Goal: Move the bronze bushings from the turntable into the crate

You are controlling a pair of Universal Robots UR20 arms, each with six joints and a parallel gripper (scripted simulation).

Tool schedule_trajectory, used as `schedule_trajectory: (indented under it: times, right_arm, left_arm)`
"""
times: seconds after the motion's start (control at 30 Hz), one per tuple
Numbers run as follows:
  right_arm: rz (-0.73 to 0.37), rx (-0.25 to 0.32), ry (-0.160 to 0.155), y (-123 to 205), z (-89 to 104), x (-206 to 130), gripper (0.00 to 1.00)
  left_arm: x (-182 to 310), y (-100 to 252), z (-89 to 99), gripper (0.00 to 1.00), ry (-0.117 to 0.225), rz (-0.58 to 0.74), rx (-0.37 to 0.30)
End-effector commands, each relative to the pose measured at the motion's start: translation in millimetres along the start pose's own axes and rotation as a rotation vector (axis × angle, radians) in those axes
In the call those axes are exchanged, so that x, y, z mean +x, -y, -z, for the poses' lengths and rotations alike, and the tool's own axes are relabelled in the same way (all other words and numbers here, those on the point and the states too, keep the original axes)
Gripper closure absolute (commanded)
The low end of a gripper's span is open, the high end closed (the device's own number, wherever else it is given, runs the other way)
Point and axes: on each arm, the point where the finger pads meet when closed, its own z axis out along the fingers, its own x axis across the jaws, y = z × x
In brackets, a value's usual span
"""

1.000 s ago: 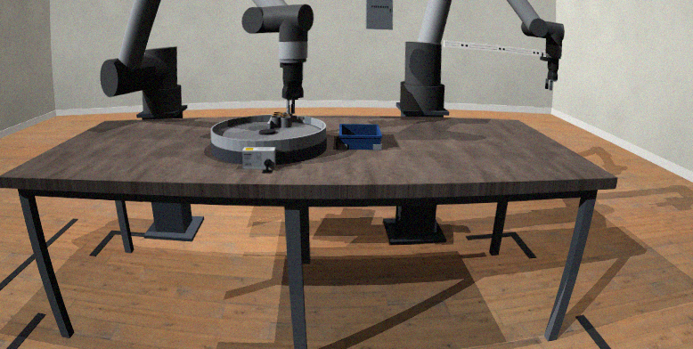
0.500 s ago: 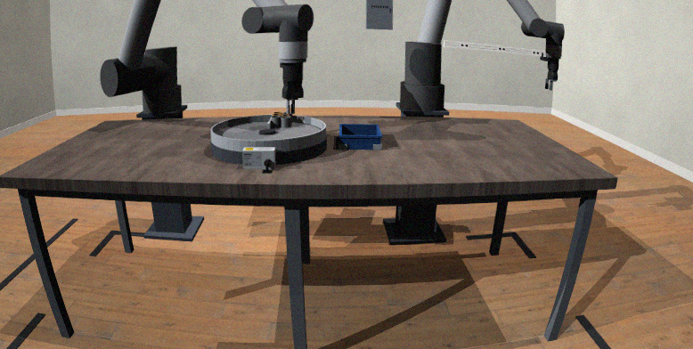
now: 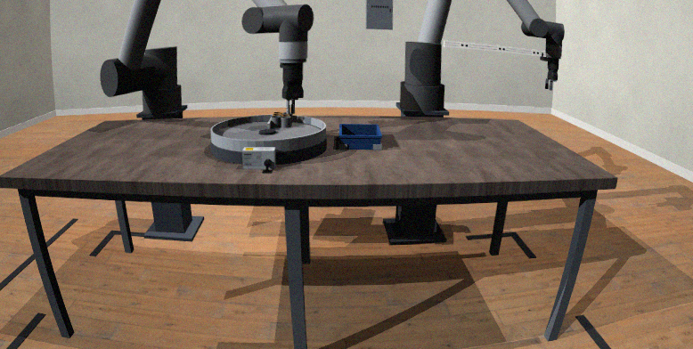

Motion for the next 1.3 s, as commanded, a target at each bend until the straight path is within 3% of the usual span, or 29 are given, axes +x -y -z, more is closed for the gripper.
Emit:
schedule_trajectory:
  times: [0.0, 0.43, 1.27]
  right_arm:
    - [0.0, -0.001, -0.001, -0.4, -0.9, 0.2, 0.64]
    - [0.0, -0.001, -0.001, -0.4, -20.5, 0.2, 0.64]
    - [0.0, -0.001, -0.001, -0.4, -22.7, 0.2, 0.64]
  left_arm:
    - [-0.1, -0.5, 0.6, 0.0, 0.0, 0.0, -0.001]
    - [-0.1, -0.5, 0.6, 0.0, 0.0, 0.0, -0.001]
    - [-0.1, -0.5, 0.6, 0.0, 0.0, 0.0, -0.001]
